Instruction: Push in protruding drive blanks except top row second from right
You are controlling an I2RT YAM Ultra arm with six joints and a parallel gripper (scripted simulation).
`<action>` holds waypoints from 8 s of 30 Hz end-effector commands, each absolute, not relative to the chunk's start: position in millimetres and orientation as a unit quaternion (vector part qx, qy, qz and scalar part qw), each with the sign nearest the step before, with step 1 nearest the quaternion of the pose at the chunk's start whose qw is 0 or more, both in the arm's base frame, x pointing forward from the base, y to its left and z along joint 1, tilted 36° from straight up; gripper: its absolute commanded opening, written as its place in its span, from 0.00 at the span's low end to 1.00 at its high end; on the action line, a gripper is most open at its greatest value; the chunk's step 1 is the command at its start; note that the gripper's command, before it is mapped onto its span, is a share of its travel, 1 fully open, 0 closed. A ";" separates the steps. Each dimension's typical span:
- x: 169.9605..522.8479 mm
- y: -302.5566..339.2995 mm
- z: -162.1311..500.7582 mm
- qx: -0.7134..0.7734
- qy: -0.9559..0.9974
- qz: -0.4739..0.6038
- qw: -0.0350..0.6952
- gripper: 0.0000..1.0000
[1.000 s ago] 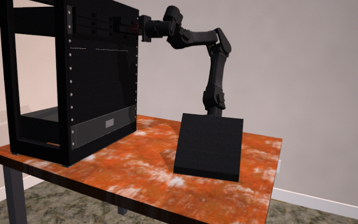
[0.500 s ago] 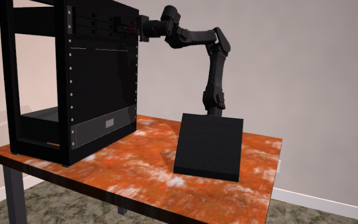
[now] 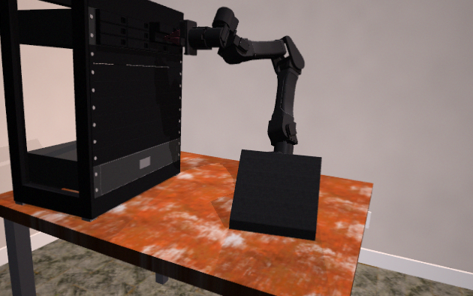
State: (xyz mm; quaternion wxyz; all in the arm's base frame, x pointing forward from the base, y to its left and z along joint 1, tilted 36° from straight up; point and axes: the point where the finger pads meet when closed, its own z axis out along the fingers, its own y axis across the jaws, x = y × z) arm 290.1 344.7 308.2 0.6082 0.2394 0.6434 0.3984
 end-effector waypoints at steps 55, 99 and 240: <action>307.1 359.3 321.1 0.230 0.642 0.414 0.604 0.00; 312.4 362.1 323.4 0.230 0.642 0.414 0.603 0.00; 277.7 248.9 391.4 0.230 0.632 0.431 0.601 0.00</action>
